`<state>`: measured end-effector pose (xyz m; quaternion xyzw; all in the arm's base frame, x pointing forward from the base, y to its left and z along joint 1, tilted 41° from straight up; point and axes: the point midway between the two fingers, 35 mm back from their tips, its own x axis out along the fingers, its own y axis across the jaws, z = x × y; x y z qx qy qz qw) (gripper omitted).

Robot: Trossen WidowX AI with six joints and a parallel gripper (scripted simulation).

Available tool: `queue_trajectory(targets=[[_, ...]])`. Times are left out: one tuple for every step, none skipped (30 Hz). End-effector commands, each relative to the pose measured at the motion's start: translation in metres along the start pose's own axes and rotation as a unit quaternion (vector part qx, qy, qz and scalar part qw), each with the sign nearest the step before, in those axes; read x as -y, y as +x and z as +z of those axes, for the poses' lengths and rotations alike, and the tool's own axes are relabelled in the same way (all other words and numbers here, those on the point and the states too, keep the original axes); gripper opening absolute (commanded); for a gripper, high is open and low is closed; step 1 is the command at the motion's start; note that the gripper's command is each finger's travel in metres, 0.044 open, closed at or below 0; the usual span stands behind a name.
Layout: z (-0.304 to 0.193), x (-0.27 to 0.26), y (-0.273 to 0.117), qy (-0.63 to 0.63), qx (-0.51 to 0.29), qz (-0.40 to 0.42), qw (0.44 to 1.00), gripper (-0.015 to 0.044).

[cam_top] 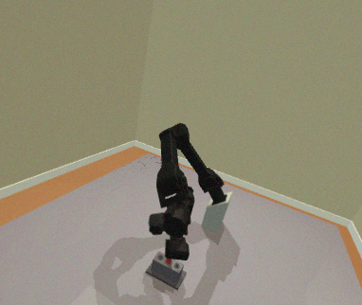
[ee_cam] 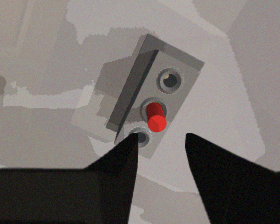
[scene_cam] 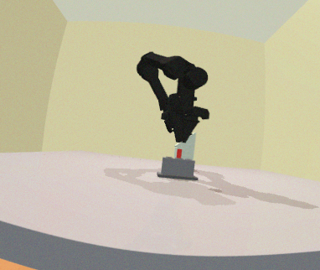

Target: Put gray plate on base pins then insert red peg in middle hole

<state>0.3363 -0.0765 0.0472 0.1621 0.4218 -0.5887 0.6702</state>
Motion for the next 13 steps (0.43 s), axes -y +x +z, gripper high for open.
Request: queue_trajectory(targets=[[0.0001, 0.0, -0.0031, 0.004, 0.0, 0.001, 1.0, 0.015], [0.0, 0.0, -0.0039, 0.004, 0.0, 0.001, 1.0, 0.015], [-0.0001, 0.0001, -0.0046, 0.003, 0.0, 0.001, 1.0, 0.015], [-0.0002, 0.0001, -0.0053, 0.003, 0.0, 0.001, 1.0, 0.015], [-0.0003, 0.0002, -0.006, 0.003, 0.0, 0.001, 1.0, 0.015], [-0.0004, 0.0003, -0.0067, 0.003, 0.0, 0.001, 1.0, 0.015], [-0.0004, 0.0003, -0.0074, 0.003, 0.0, 0.001, 1.0, 0.015], [-0.0005, 0.0004, -0.0081, 0.003, 0.0, 0.001, 1.0, 0.015], [-0.0006, 0.0005, -0.0089, 0.003, 0.0, 0.001, 1.0, 0.015], [-0.0006, 0.0005, -0.0096, 0.003, 0.0, 0.001, 1.0, 0.015], [-0.0007, 0.0006, -0.0103, 0.003, 0.0, 0.001, 1.0, 0.015], [-0.0007, 0.0007, -0.011, 0.003, 0.0, 0.001, 1.0, 0.015], [-0.0007, 0.0008, -0.0117, 0.003, 0.0, 0.001, 1.0, 0.015]])
